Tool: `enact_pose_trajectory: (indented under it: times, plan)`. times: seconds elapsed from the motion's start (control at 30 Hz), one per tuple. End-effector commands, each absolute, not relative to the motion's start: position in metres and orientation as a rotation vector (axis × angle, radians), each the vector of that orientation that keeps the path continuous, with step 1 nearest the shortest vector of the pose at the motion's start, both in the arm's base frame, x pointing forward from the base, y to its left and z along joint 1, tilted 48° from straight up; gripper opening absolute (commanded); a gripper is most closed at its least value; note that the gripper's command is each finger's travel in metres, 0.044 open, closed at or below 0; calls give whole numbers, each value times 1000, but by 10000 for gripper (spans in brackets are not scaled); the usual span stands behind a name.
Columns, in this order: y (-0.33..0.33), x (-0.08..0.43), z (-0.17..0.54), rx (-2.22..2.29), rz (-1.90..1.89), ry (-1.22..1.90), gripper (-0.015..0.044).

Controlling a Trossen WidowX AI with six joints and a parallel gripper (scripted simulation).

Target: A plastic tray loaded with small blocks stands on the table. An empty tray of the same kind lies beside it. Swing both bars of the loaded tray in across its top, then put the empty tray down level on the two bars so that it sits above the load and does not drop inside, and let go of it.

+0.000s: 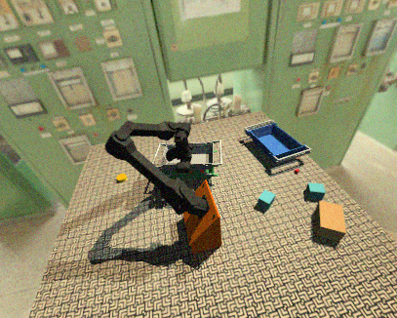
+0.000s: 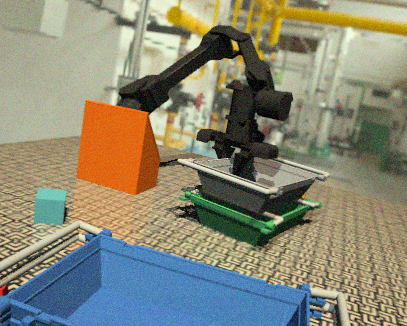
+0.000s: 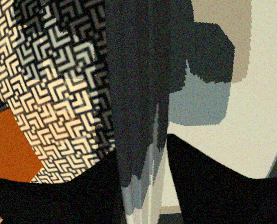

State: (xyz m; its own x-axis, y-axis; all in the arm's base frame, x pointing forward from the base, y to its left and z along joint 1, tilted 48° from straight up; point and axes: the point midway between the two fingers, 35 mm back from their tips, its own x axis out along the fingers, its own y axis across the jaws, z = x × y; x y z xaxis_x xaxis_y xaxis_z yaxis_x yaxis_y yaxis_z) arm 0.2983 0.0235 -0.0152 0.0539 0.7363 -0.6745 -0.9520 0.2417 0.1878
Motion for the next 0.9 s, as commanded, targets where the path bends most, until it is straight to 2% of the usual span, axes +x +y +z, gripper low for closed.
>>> enact_pose_trajectory:
  times: [0.0,0.67,0.87]
  plan:
    - [27,299,-15,-345,1328,761,147]
    - [27,299,-15,-345,1328,761,440]
    - [26,298,-16,-350,1332,765,440]
